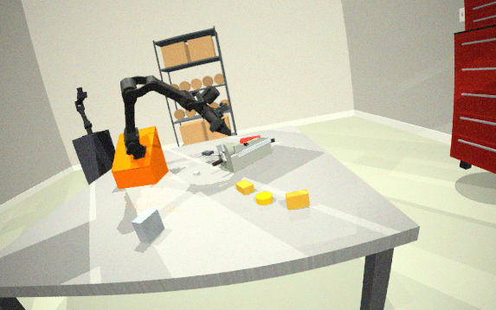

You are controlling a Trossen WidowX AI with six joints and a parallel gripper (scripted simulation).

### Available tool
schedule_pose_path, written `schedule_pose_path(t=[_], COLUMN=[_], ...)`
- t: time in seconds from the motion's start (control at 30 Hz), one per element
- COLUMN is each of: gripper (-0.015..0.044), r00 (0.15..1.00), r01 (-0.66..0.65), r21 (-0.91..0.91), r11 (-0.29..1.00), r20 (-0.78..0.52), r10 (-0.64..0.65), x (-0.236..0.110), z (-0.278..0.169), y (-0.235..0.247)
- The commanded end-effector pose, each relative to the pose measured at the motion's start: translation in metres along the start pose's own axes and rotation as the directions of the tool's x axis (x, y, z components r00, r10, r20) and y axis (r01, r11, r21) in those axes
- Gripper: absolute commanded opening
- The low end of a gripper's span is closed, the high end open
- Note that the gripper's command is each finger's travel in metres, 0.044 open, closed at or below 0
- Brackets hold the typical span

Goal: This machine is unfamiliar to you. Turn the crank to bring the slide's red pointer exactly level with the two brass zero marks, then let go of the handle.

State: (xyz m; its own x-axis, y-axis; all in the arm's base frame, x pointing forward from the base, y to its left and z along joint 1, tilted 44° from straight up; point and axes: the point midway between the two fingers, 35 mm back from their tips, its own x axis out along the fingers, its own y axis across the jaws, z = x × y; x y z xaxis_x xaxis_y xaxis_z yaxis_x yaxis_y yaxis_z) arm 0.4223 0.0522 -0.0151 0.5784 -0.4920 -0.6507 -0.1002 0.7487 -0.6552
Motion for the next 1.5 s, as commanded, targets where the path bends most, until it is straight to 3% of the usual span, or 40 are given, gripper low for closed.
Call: schedule_pose_path(t=[0.0, 0.13, 0.2, 0.77, 1.47], gripper=[0.0315, 0.042, 0.044, 0.0, 0.0], r00=[1.0, 1.0, 1.0, 1.0, 1.0], r01=[0.001, 0.001, 0.001, 0.001, 0.0], r21=[0.0, 0.0, 0.0, 0.0, 0.0], r11=[1.0, 1.0, 1.0, 1.0, 1.0], r20=[0.0, 0.0, 0.0, 0.0, 0.0], r10=[-0.001, -0.001, -0.001, -0.001, 0.0], x=[0.0, 0.0, 0.0, 0.0, 0.0], z=[0.0, 0.0, 0.0, 0.0, 0.0], y=[-0.0002, -0.0002, -0.0002, -0.0002, 0.0])
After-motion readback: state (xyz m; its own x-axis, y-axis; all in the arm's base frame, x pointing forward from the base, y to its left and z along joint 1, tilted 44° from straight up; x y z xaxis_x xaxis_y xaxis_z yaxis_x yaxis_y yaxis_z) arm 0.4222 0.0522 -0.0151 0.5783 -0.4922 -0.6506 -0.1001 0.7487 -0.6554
